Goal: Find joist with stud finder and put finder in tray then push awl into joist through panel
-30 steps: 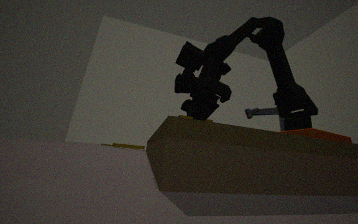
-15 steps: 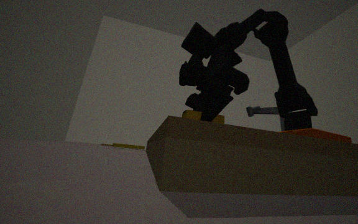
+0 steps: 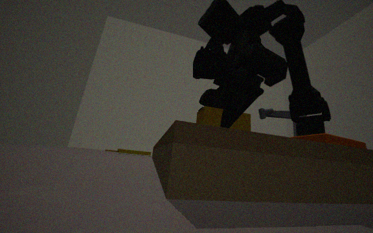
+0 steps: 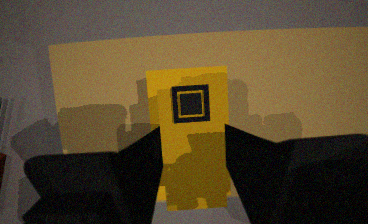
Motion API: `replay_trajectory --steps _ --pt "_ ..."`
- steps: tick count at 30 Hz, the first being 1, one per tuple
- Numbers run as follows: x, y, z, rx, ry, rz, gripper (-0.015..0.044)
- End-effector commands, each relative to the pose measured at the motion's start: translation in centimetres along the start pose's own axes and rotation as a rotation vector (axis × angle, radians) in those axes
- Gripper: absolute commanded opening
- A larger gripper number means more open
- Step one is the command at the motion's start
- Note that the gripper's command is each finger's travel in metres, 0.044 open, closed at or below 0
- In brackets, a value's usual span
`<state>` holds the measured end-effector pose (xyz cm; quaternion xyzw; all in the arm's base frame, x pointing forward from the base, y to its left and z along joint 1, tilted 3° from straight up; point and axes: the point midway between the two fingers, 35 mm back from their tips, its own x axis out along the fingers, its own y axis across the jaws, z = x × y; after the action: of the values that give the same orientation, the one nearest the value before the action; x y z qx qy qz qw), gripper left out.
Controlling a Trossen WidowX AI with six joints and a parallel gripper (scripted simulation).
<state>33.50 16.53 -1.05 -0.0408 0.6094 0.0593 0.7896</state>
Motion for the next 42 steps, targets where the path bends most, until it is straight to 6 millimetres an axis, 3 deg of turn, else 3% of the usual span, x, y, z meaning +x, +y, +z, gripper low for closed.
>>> replay_trajectory --steps 1,21,33,42 --pt "0.0 1.5 -0.1 0.003 0.002 0.001 0.0000" --pt "-0.1 8.2 -0.1 0.004 0.002 0.007 0.0000" --pt "-0.1 7.9 -0.1 0.004 0.002 0.007 0.0000" --pt "0.0 5.0 -0.1 0.003 0.002 0.004 0.0000"
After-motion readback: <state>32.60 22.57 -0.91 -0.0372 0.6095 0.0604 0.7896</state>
